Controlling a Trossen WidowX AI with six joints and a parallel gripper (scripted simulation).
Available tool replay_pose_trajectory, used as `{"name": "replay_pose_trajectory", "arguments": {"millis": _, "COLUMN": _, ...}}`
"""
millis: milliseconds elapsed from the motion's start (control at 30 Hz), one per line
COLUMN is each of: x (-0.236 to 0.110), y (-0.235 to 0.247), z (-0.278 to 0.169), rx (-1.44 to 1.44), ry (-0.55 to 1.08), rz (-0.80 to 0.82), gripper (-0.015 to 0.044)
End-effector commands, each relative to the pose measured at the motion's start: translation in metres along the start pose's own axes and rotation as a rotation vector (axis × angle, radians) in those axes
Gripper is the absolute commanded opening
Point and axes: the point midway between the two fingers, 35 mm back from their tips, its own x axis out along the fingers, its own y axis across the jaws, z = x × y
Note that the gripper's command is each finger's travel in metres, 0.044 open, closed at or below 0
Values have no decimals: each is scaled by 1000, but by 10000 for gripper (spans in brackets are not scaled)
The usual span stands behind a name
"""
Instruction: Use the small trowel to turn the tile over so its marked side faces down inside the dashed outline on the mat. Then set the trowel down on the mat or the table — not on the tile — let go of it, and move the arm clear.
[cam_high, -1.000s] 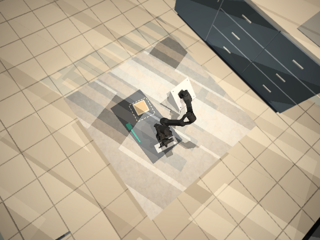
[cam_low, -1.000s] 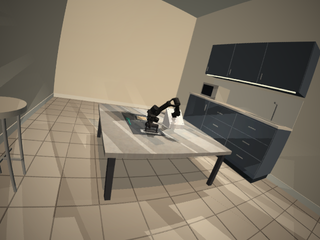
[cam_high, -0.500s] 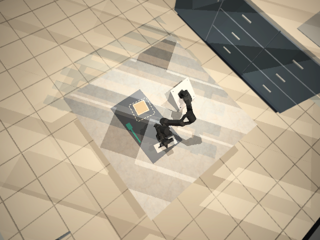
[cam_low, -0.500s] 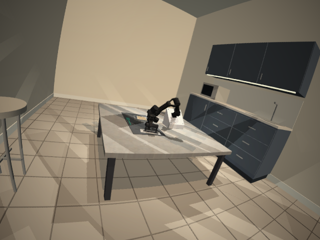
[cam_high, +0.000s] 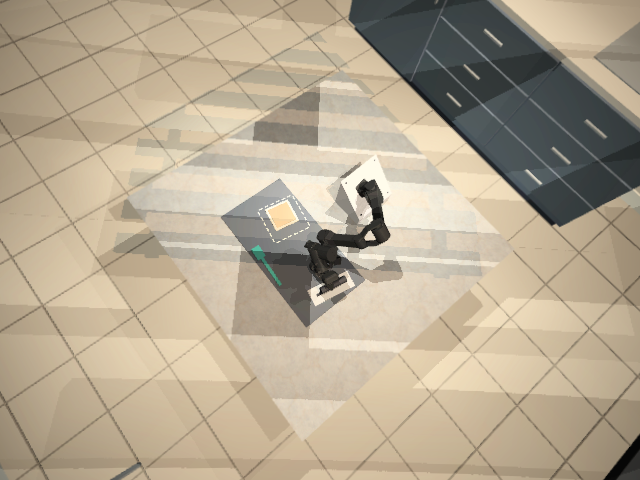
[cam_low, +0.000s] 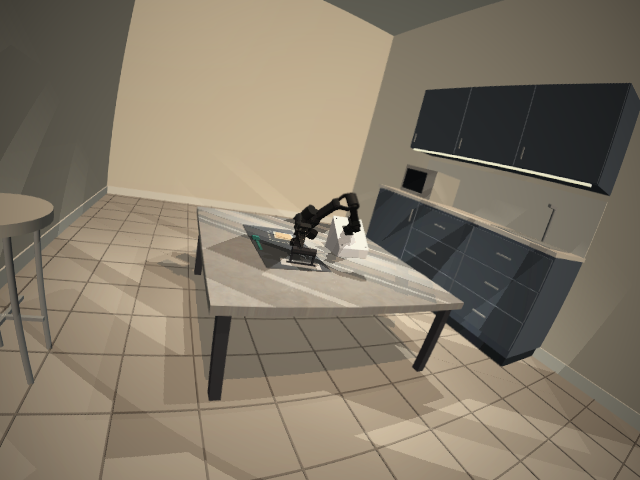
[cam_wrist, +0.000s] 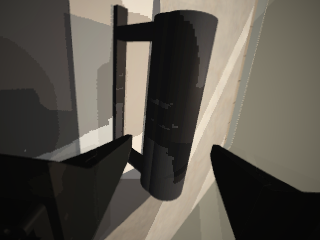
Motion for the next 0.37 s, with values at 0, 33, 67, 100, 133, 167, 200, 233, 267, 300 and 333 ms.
{"name": "replay_pose_trajectory", "arguments": {"millis": 0, "x": -25, "y": 2, "z": 1, "rx": 8, "ry": 2, "rz": 6, "gripper": 300}}
{"name": "replay_pose_trajectory", "arguments": {"millis": 33, "x": -26, "y": 2, "z": 1, "rx": 8, "ry": 2, "rz": 7, "gripper": 300}}
{"name": "replay_pose_trajectory", "arguments": {"millis": 67, "x": -26, "y": 2, "z": 1, "rx": 8, "ry": 2, "rz": 7, "gripper": 300}}
{"name": "replay_pose_trajectory", "arguments": {"millis": 100, "x": -26, "y": 2, "z": 1, "rx": 8, "ry": 2, "rz": 7, "gripper": 300}}
{"name": "replay_pose_trajectory", "arguments": {"millis": 133, "x": -27, "y": 1, "z": 2, "rx": 8, "ry": 3, "rz": 7, "gripper": 300}}
{"name": "replay_pose_trajectory", "arguments": {"millis": 167, "x": -30, "y": -1, "z": 2, "rx": 9, "ry": 5, "rz": 7, "gripper": 300}}
{"name": "replay_pose_trajectory", "arguments": {"millis": 200, "x": -35, "y": -6, "z": 4, "rx": 9, "ry": 8, "rz": 8, "gripper": 300}}
{"name": "replay_pose_trajectory", "arguments": {"millis": 233, "x": -42, "y": -11, "z": 6, "rx": 11, "ry": 12, "rz": 9, "gripper": 300}}
{"name": "replay_pose_trajectory", "arguments": {"millis": 267, "x": -51, "y": -18, "z": 10, "rx": 12, "ry": 18, "rz": 11, "gripper": 300}}
{"name": "replay_pose_trajectory", "arguments": {"millis": 300, "x": -62, "y": -27, "z": 14, "rx": 14, "ry": 25, "rz": 14, "gripper": 300}}
{"name": "replay_pose_trajectory", "arguments": {"millis": 333, "x": -72, "y": -34, "z": 20, "rx": 15, "ry": 32, "rz": 18, "gripper": 300}}
